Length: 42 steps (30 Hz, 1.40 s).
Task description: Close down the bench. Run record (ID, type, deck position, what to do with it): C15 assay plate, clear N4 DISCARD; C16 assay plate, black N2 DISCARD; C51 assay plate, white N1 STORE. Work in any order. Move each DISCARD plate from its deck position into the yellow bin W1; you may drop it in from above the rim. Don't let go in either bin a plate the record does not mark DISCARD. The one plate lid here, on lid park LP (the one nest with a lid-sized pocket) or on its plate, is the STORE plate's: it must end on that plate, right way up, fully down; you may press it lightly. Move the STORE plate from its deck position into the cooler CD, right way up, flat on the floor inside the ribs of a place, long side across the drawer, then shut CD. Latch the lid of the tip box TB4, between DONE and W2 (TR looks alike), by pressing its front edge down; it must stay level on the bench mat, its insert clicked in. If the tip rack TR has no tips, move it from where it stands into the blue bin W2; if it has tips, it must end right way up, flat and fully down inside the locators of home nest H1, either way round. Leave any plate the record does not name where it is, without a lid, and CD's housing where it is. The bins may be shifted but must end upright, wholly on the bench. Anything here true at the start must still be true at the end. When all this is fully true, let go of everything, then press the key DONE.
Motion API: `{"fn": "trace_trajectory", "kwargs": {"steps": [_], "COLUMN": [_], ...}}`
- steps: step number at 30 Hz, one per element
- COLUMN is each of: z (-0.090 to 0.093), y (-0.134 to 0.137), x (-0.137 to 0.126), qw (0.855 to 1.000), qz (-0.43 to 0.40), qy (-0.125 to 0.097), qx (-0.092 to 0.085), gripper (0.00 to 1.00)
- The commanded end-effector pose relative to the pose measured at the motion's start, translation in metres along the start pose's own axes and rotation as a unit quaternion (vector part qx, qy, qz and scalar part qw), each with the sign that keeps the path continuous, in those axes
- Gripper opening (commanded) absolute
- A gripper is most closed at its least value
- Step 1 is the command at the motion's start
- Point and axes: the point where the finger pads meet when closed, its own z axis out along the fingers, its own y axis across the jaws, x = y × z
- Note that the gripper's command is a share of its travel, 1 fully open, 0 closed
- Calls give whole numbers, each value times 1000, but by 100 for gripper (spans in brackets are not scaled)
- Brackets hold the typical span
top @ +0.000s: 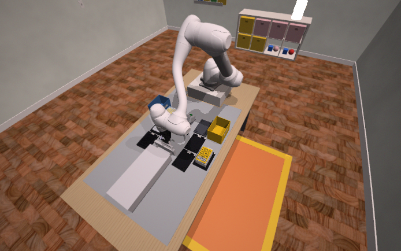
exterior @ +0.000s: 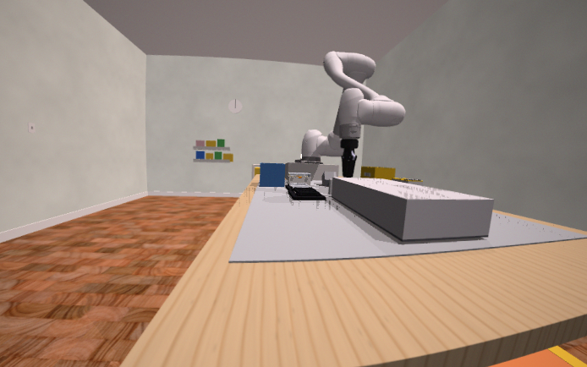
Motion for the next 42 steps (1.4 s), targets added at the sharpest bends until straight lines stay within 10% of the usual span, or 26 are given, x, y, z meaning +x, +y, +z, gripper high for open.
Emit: {"fn": "trace_trajectory", "kwargs": {"steps": [1, 42], "z": [0, 0], "y": [6, 20], "x": [2, 3], "qw": [1000, 1000], "qz": [-2, -2], "qy": [-1, -1], "qx": [1, 1], "gripper": [0, 0]}}
